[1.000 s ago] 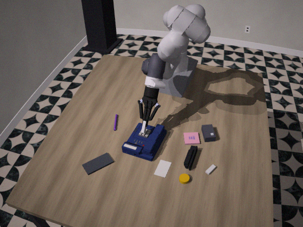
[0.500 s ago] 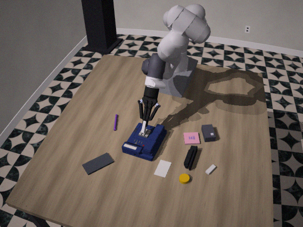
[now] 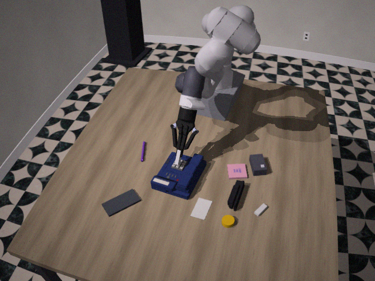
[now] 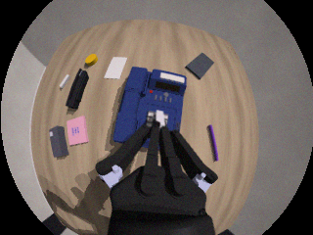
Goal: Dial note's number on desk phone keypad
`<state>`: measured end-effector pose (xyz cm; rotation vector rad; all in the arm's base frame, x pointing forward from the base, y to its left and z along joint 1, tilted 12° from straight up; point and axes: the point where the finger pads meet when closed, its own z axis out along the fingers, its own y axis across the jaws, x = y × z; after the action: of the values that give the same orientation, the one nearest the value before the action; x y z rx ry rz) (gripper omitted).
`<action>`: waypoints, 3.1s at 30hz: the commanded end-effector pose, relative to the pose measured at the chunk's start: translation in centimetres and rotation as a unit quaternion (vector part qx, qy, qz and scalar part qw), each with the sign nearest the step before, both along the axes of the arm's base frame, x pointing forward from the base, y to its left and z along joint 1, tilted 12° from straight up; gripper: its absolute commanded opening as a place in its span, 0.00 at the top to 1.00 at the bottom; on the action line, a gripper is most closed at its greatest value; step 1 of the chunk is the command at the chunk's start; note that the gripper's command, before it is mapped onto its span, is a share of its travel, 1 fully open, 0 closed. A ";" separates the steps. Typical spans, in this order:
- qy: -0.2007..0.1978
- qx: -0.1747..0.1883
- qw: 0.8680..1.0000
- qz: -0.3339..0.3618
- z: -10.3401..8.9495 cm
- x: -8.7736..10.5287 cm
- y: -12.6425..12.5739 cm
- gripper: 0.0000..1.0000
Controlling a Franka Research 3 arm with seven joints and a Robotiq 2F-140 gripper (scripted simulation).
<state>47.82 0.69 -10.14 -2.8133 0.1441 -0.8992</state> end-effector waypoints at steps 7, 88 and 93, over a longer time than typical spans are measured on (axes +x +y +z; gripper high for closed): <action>0.000 0.000 1.000 0.001 -0.5 0.0 0.1 1.00; 0.000 0.000 1.000 0.001 0.6 -1.3 1.9 1.00; 0.000 0.000 1.000 0.001 0.5 -1.3 1.9 1.00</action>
<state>46.41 2.47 -9.71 -2.8168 0.1405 -0.8935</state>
